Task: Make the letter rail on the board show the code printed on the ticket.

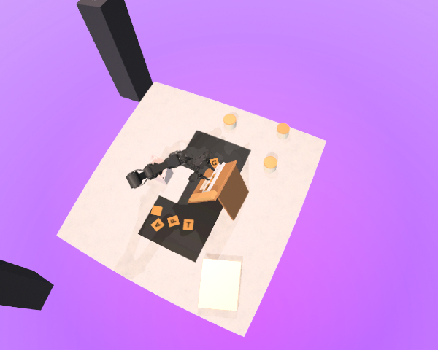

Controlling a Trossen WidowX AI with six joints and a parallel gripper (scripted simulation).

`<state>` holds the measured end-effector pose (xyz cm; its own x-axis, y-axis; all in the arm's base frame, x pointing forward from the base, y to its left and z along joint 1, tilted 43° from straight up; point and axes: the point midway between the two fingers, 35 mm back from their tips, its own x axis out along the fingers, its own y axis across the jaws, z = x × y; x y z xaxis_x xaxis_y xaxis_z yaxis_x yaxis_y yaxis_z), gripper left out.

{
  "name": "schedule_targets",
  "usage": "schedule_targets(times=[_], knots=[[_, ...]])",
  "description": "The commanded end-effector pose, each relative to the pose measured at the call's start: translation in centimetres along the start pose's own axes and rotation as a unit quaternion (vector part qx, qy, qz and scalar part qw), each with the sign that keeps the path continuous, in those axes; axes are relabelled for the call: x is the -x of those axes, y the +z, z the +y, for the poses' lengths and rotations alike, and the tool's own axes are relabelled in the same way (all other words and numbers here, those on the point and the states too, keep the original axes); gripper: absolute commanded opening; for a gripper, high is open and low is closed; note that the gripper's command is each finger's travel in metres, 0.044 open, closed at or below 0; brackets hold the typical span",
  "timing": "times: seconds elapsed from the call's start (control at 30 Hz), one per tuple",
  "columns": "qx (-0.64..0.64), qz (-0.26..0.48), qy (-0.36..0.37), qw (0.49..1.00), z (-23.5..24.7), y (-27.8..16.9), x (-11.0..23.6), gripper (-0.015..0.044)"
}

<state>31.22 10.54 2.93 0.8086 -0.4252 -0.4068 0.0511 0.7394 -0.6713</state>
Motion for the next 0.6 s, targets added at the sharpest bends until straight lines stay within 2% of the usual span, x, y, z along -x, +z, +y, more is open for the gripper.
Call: schedule_targets(times=[0.0,0.57], knots=[[-0.001,0.001,-0.002,1.0,0.0,0.0,0.3,0.0295],[-0.001,0.001,-0.002,1.0,0.3,-0.1,1.8,0.0295]])
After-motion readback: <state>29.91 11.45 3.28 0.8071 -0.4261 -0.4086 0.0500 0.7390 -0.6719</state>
